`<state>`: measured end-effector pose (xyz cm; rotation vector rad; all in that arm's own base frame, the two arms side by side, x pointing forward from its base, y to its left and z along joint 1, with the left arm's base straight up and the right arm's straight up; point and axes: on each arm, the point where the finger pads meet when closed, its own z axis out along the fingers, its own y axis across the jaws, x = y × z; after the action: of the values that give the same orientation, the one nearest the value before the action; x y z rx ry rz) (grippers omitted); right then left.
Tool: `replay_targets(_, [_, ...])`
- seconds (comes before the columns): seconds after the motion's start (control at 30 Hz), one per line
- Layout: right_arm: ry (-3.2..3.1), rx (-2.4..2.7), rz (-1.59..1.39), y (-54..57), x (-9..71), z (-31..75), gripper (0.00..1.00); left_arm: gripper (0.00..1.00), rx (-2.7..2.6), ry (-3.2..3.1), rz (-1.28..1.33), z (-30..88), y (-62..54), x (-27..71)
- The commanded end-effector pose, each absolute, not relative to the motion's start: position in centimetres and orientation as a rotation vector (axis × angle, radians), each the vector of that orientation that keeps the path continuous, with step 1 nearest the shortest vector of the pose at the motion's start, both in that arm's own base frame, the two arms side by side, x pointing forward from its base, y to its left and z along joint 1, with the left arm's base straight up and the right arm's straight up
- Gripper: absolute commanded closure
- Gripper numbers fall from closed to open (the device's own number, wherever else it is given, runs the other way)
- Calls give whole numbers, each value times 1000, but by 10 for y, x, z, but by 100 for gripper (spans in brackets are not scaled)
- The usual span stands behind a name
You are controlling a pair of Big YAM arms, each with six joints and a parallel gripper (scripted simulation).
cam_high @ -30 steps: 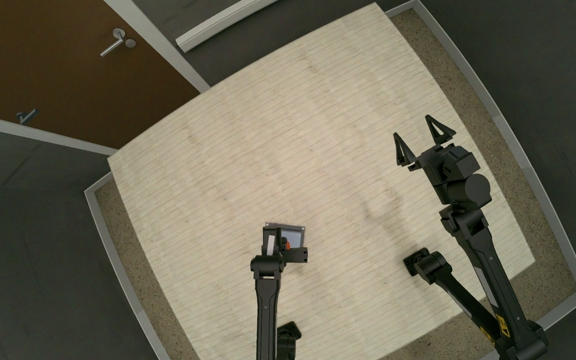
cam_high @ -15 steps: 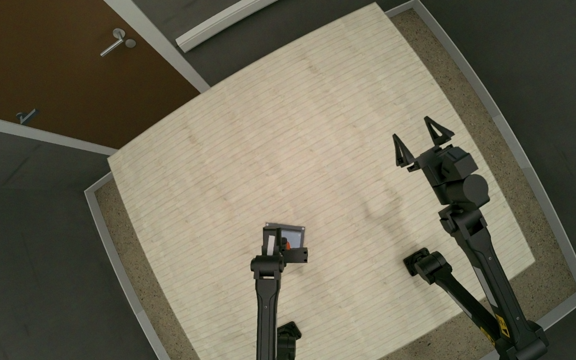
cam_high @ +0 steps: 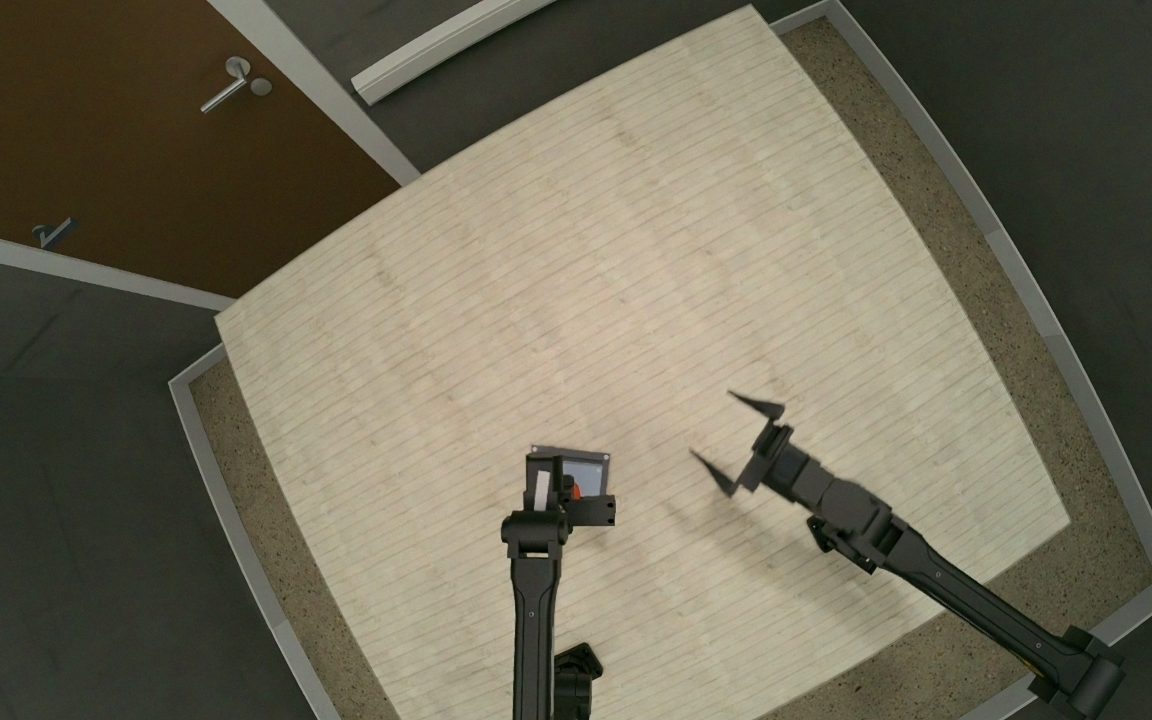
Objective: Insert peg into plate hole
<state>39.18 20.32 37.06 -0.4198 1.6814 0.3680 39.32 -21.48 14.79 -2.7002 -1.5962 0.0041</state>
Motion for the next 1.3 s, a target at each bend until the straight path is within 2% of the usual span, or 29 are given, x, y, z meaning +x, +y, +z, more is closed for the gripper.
replay_targets(0.0, [1633,-497,443,236,350,374,0,54,-2722,-1612,-18,157,-219,401])
replay_targets(0.37, [1618,-765,643,294,240,312,0,54,-2725,-1614,-21,159,-220,402])
replay_targets(0.8, [1592,-778,668,302,233,322,0,54,-2726,-1614,-22,159,-220,402])
replay_targets(0.93, [1592,-771,662,299,237,322,0,99,-2748,-1627,-47,171,-224,410])
replay_targets(0.97, [1592,-771,662,299,237,322,0,88,-2748,-1627,-47,171,-224,410])
replay_targets(1.03, [1592,-771,662,299,237,322,0,88,-2748,-1627,-47,171,-224,410])
replay_targets(1.1, [1592,-771,662,299,237,322,0,65,-2752,-1630,-52,182,-223,407])
replay_targets(1.13, [1592,-771,662,299,237,322,0,60,-2752,-1630,-52,185,-222,407])
replay_targets(1.27, [1592,-771,662,299,237,322,0,60,-2752,-1630,-52,203,-222,406])
